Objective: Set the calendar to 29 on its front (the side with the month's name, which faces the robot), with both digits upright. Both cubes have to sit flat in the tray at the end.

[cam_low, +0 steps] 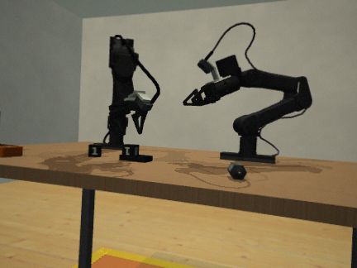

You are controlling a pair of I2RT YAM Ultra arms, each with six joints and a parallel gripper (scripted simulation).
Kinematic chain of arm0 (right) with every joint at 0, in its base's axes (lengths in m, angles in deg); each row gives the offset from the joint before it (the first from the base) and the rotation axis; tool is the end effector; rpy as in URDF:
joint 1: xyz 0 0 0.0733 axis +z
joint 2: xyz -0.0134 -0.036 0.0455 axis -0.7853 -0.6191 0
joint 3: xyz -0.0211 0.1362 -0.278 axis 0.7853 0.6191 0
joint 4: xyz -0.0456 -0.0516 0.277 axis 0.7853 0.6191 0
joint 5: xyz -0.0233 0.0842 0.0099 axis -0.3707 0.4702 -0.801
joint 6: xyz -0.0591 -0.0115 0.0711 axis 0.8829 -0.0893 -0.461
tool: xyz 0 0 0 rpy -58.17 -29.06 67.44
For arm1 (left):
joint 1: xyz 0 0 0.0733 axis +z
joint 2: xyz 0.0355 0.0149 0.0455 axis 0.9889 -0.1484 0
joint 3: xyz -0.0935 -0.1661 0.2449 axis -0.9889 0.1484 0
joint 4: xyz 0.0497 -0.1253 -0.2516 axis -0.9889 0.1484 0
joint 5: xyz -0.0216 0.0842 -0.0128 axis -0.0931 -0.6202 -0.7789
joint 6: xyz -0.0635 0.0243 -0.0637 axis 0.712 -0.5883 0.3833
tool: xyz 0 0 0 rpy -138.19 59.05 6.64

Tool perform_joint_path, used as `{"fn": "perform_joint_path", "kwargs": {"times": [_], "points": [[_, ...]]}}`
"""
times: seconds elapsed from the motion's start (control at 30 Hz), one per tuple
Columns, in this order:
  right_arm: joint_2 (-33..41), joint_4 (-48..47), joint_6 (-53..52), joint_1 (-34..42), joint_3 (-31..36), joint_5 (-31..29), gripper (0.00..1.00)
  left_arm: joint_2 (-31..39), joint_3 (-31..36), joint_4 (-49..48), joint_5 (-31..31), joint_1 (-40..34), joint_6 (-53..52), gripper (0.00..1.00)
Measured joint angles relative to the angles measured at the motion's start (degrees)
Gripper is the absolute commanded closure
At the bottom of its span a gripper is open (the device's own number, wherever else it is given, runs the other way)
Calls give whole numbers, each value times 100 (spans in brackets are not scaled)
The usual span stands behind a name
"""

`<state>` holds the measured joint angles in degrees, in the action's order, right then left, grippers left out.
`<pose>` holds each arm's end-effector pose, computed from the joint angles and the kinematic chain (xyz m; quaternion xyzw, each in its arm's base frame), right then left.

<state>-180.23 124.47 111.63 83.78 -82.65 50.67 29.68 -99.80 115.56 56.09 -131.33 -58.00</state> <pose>0.3669 0.2497 0.1976 -0.5134 0.8473 0.0978 0.0946 0.0945 -0.1191 0.2482 0.3955 0.7442 -0.2362 0.4837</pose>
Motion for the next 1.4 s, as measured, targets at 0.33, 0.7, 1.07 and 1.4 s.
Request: {"fn": "perform_joint_path", "kwargs": {"times": [0.33,0.7,1.07,1.4], "points": [[-452,780,1626,372,-409,-815,36,0,0,0,0,0,0,0],[-664,1029,1996,498,-555,-1043,36,0,0,0,0,0,0,0],[-667,1034,2074,498,-557,-1058,36,0,0,0,0,0,0,0],[-734,848,2087,498,-352,-1058,36,0,0,0,0,0,0,0]]}}
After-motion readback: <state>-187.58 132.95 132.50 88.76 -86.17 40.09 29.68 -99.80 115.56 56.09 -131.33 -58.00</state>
